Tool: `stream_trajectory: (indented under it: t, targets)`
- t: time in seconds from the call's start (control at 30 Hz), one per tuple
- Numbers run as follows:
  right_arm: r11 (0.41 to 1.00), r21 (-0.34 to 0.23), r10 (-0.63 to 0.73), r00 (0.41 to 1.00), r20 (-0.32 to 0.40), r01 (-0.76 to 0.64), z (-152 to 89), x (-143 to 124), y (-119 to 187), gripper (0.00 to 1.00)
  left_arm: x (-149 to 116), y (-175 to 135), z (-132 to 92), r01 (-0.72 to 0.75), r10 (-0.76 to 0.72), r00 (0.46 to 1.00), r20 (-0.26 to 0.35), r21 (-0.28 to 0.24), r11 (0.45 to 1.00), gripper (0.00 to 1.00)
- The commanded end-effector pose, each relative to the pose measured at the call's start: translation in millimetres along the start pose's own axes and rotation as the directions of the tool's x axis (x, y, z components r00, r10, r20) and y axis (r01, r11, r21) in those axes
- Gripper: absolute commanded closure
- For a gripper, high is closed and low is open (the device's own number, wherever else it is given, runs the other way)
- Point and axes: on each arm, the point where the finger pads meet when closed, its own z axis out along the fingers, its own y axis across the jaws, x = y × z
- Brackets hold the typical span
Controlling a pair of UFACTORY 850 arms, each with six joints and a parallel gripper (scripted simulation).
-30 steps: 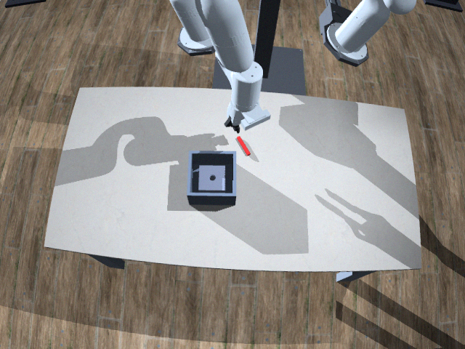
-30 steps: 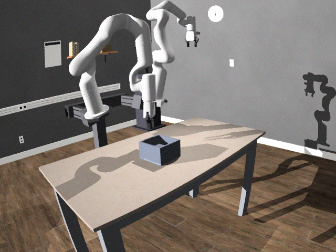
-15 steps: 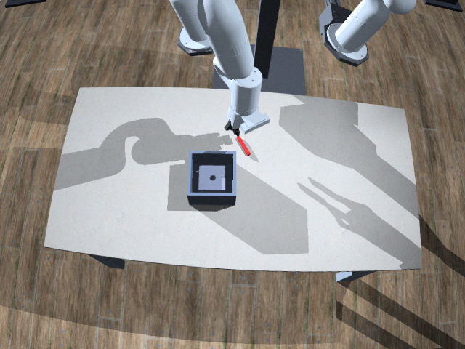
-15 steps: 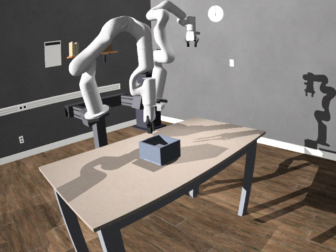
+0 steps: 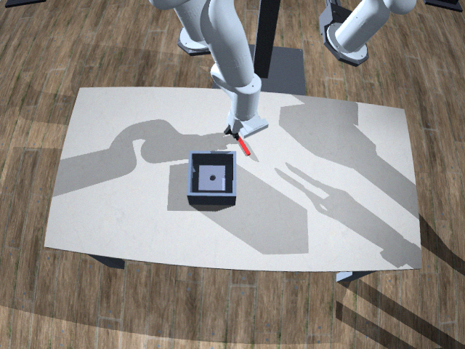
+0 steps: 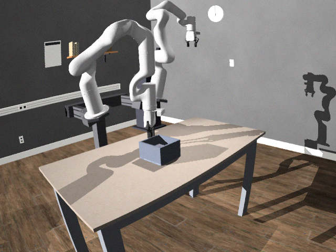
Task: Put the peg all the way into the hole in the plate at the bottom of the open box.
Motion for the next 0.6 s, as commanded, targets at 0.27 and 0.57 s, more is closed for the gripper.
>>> stream_trajectory:
  t: [0.27,0.57]
  targets:
    - [1.0,-0.009,0.01,1.0,-0.008,-0.01,13.2,1.4,2.3,0.56,2.7,0.0,-0.9,-0.009,0.009,1.0,-0.011,0.0,1.0,0.0]
    - [1.0,-0.009,-0.009,1.0,-0.008,0.008,14.1,1.4,2.3,0.56,2.7,0.0,-0.9,-0.009,0.009,1.0,-0.011,0.0,1.0,0.0]
